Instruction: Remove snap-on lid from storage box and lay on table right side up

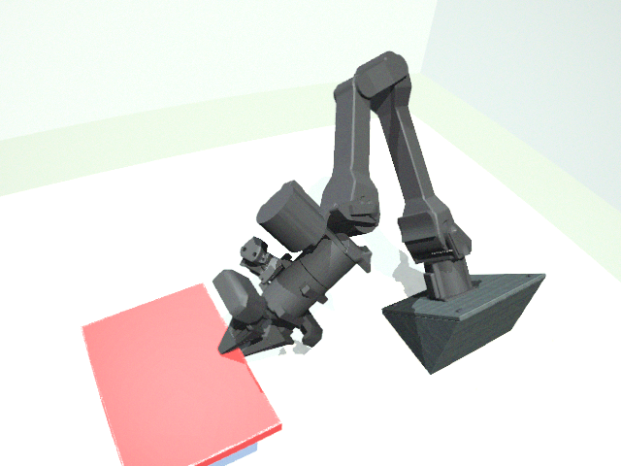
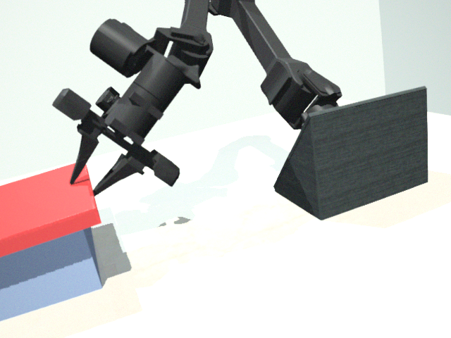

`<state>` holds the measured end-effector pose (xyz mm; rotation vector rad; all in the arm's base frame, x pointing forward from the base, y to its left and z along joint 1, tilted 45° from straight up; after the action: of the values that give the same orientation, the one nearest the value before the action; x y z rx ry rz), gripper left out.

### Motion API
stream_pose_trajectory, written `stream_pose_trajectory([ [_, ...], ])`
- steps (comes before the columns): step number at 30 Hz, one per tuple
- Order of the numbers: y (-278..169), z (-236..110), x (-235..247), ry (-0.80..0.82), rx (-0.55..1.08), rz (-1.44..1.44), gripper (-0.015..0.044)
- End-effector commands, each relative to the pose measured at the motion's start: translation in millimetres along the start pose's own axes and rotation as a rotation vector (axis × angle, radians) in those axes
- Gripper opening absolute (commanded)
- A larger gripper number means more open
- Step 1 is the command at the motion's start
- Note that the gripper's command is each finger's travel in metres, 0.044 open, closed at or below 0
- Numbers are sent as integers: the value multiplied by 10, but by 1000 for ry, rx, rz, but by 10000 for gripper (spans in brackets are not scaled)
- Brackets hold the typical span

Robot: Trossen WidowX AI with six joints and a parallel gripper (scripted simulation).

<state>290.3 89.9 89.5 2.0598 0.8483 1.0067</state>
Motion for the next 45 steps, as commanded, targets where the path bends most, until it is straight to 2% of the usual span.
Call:
stream_pose_trajectory([
  [1, -1, -30, 28, 7, -4, 2, 0],
  [45, 10, -52, 69, 6, -1, 0, 0],
])
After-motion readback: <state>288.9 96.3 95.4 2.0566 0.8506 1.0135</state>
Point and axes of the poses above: the point midway between the two fingers, 35 mm back from their tips, its own z axis out along the fingers, its own x axis across the jaws, y = z × x, the point moved 6 cm from there along -z, back along the fingers, and after that the axes turned 11 degrees about -z, right-handed, at the moved point
